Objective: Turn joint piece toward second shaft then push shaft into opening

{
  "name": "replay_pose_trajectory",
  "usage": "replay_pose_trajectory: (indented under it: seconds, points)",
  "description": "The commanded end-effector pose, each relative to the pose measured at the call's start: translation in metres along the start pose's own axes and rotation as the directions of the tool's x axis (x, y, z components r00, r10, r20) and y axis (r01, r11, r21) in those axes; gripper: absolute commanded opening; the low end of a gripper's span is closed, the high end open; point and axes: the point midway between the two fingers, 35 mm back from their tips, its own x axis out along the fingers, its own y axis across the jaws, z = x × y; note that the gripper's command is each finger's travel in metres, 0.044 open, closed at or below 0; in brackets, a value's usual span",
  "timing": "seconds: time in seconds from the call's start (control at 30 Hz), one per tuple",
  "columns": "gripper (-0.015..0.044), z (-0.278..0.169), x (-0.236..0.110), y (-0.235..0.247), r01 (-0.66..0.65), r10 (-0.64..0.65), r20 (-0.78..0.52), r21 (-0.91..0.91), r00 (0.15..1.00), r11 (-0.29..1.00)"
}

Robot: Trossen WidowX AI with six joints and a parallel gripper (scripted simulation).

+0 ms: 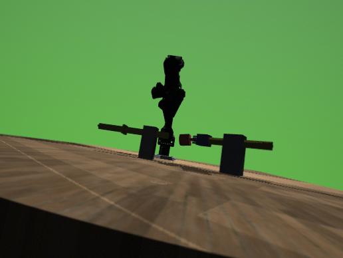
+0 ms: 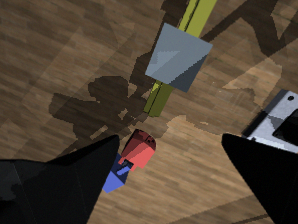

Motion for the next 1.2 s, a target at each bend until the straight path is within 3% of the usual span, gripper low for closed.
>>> replay_pose_trajectory:
  seconds: [0.0, 0.5, 0.77, 1.17]
  points:
    - [0.044, 0.0, 0.001, 0.0, -0.01, 0.012, -0.013, 0.129, 1.0, 0.992]
    - [0.044, 0.003, 0.006, -0.002, -0.006, 0.038, -0.046, 0.563, 0.998, 0.827]
    - [0.044, 0.003, 0.009, -0.002, -0.004, 0.039, -0.047, 0.58, 0.998, 0.815]
    - [0.044, 0.008, 0.054, -0.002, -0.005, 0.039, -0.047, 0.58, 0.998, 0.815]
